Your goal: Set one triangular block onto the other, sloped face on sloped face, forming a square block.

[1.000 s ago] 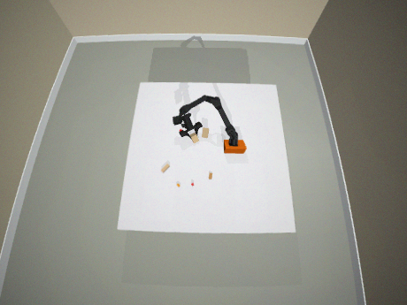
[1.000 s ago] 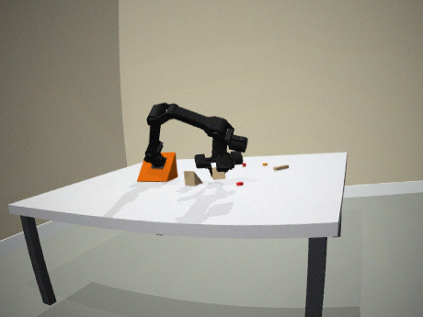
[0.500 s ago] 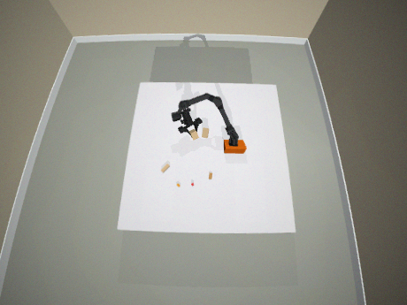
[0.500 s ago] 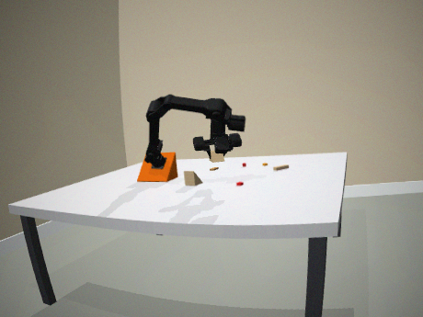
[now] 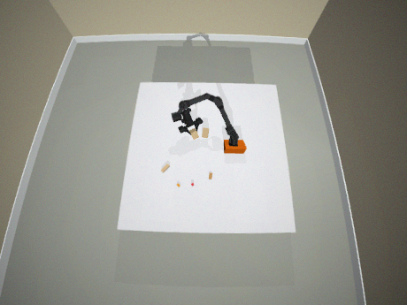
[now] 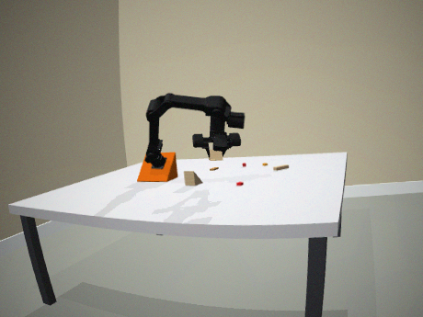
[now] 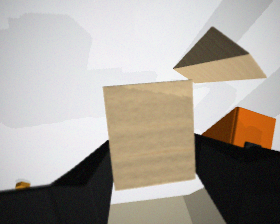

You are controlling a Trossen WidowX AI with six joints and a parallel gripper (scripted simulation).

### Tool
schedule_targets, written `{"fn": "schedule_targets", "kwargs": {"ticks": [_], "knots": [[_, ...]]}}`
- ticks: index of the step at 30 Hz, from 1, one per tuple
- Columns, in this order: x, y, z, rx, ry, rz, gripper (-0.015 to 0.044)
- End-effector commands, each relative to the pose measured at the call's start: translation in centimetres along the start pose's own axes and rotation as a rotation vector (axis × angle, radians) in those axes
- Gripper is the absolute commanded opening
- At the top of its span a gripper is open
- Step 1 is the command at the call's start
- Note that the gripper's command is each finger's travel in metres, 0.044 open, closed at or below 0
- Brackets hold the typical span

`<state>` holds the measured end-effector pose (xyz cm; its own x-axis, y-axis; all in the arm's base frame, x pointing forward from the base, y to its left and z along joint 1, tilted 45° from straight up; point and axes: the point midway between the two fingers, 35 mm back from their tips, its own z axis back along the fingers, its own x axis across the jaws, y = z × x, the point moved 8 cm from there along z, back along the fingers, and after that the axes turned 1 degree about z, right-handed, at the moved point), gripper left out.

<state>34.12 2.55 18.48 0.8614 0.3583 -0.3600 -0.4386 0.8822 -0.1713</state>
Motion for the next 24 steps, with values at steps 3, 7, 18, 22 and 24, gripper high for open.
{"fn": "schedule_targets", "kwargs": {"ticks": [3, 7, 18, 22, 24], "knots": [[0.4, 1.6, -0.6, -0.125, 0.035, -0.125, 0.0], [0.5, 2.6, -1.0, -0.215, 0.041, -0.217, 0.0], [0.8, 5.1, -1.8, -0.468, -0.023, -0.46, 0.0], [0.8, 6.0, -2.0, -0.557, -0.076, -0.543, 0.0], [0.8, 6.5, -2.1, -0.599, -0.108, -0.583, 0.0]]}}
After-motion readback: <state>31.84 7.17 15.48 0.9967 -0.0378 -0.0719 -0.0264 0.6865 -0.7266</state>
